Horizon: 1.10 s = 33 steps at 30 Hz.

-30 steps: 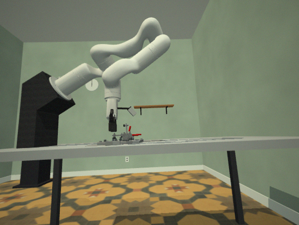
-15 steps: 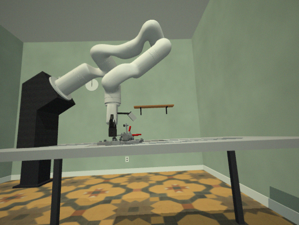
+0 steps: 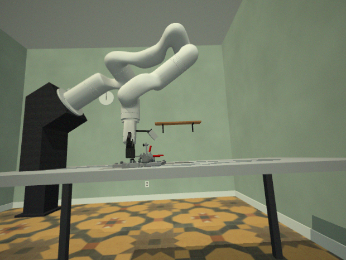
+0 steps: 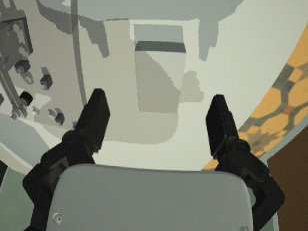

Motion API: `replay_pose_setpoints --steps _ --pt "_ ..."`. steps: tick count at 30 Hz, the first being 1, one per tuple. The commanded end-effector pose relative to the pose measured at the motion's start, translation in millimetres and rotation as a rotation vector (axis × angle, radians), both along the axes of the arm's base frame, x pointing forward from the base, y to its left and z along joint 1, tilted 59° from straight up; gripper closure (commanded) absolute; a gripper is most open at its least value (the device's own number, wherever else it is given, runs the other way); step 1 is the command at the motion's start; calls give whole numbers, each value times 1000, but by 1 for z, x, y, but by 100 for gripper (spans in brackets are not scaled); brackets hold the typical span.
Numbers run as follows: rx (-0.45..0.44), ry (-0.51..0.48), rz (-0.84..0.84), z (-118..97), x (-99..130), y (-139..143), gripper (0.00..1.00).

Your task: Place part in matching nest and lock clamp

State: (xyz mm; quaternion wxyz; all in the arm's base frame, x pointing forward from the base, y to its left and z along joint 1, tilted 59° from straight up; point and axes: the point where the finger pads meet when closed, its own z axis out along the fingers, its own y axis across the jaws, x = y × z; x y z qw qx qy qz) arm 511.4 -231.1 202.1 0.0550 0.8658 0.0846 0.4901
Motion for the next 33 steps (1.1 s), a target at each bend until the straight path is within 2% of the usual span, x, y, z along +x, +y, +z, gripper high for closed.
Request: replay_pose_setpoints --steps 1,33 --pt "0 0 0 0 0 0 0" --pt "0 0 0 -15 25 0 0"
